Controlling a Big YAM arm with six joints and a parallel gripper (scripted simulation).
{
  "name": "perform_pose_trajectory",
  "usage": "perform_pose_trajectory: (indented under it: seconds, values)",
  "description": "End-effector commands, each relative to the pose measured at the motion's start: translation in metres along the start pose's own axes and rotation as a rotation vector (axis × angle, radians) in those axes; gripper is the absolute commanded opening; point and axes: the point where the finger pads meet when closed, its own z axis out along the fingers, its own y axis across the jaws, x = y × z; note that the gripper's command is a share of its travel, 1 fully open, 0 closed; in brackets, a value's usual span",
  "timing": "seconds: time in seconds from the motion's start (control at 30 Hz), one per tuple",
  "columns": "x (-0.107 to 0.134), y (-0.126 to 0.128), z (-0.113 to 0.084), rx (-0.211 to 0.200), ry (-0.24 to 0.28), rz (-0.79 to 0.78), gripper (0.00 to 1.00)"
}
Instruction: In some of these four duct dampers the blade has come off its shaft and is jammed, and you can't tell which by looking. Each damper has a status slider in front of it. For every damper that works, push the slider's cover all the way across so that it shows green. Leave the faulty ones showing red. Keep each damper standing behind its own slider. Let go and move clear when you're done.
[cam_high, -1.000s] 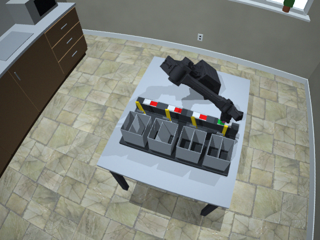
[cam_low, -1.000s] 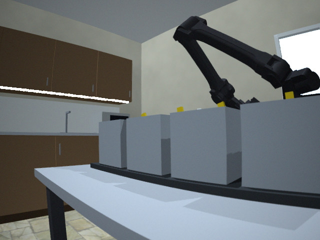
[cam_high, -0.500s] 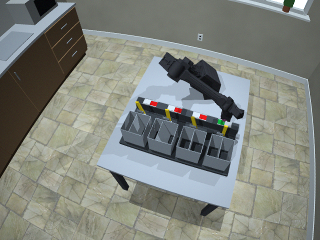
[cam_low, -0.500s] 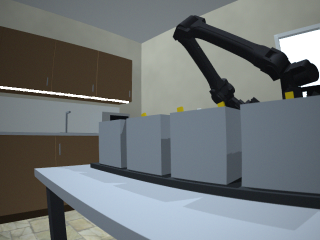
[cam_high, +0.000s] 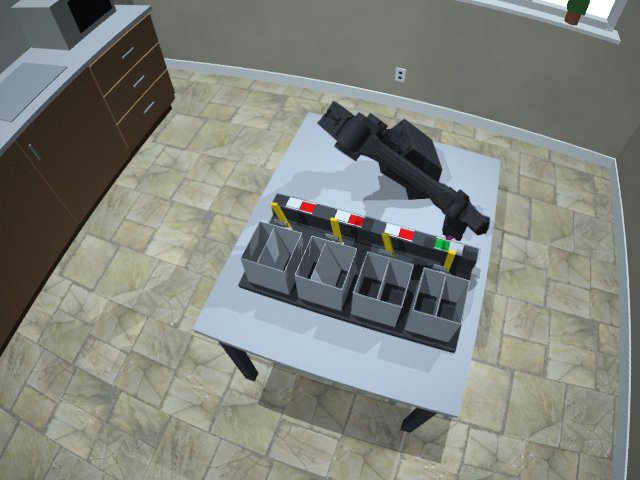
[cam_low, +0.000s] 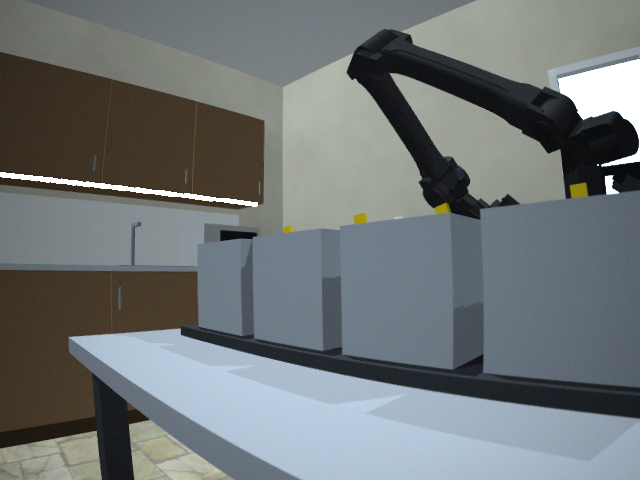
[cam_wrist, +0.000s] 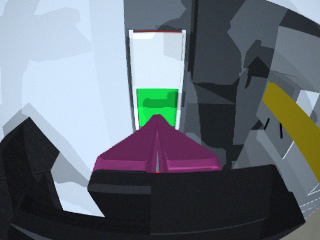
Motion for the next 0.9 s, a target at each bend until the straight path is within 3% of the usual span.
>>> perform_pose_trajectory:
  seconds: [0.0,0.23,0.4,0.67,0.73,0.87]
  values:
    - [-0.007,-0.006,-0.008,0.011,-0.016,0.022,0.0]
    - [-0.006,-0.006,-0.008,0.011,-0.016,0.022,0.0]
    - [0.008,-0.008,-0.002,0.002,-0.015,0.078,0.0]
    - [0.051,-0.007,-0.001,0.003,-0.011,0.298,0.0]
    - [0.051,-0.007,-0.001,0.003,-0.011,0.298,0.0]
    - [0.079,-0.006,0.0,0.003,-0.01,0.446,0.0]
